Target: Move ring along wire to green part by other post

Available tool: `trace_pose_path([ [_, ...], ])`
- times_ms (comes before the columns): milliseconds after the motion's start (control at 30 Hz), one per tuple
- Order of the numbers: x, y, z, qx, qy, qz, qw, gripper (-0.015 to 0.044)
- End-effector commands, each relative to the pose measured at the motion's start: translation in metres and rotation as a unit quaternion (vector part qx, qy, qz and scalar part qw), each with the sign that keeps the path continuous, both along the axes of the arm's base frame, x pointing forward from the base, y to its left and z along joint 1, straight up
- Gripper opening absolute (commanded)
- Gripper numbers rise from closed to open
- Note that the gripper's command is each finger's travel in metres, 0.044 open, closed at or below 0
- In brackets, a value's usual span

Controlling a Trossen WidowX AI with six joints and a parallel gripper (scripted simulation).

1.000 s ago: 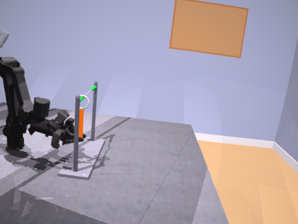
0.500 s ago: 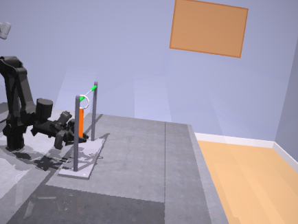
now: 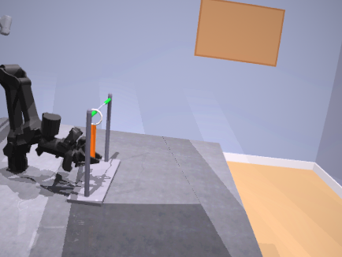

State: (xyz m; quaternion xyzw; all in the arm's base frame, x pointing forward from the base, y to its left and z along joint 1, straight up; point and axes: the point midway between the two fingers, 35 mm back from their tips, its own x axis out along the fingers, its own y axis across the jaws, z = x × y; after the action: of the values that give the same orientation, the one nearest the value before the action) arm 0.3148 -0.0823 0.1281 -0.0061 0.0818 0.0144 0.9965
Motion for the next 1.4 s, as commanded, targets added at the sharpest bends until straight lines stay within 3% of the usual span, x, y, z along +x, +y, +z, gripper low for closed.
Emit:
trace_pose_path([
  [0,0.001,-0.001,0.001,0.001,-0.002,-0.002,1.000,0.0160],
  [67,0.001,-0.001,0.001,0.001,-0.002,-0.002,1.000,0.0160],
  [233,0.000,0.000,0.000,0.000,0.000,0.000,1.000,0.0029],
  [300,0.000,0.000,0.000,0.000,0.000,0.000,1.000,0.0015],
  [533,0.000,0.000,0.000,0.000,0.000,0.000,1.000,-0.0150],
  [1367,0.000,0.000,0.016,-0.003,-0.001,0.003,1.000,-0.0150],
])
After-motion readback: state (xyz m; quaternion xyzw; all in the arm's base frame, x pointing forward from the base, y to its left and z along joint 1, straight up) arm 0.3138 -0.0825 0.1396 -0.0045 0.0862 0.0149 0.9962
